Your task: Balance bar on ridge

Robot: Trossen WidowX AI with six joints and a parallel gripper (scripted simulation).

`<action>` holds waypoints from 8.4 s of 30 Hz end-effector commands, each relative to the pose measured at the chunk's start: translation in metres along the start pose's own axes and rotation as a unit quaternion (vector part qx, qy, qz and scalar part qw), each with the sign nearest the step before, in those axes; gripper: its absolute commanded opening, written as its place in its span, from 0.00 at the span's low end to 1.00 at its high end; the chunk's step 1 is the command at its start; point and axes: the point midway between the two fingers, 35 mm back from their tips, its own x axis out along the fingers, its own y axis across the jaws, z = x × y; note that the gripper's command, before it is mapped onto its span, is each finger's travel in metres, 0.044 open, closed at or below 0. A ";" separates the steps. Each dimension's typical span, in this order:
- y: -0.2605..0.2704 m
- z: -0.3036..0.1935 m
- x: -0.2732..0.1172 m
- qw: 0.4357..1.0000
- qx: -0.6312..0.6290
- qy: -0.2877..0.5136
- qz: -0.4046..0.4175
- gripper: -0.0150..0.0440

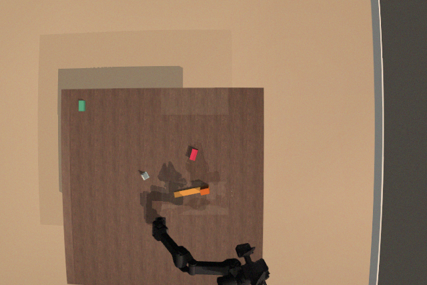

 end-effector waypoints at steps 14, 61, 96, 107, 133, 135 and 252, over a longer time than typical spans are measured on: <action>-0.009 0.012 0.021 0.995 -0.098 -0.033 0.014 0.79; -0.098 0.052 0.071 0.860 -0.468 -0.159 -0.129 0.79; -0.210 0.048 0.068 0.620 -0.690 -0.060 -0.368 0.79; -0.247 0.037 0.057 0.521 -0.737 0.025 -0.430 0.79; -0.328 -0.005 0.014 0.259 -0.777 0.303 -0.487 0.79; -0.333 -0.009 0.009 0.238 -0.776 0.328 -0.484 0.79; -0.504 -0.110 -0.201 -0.220 -0.467 0.856 0.034 0.79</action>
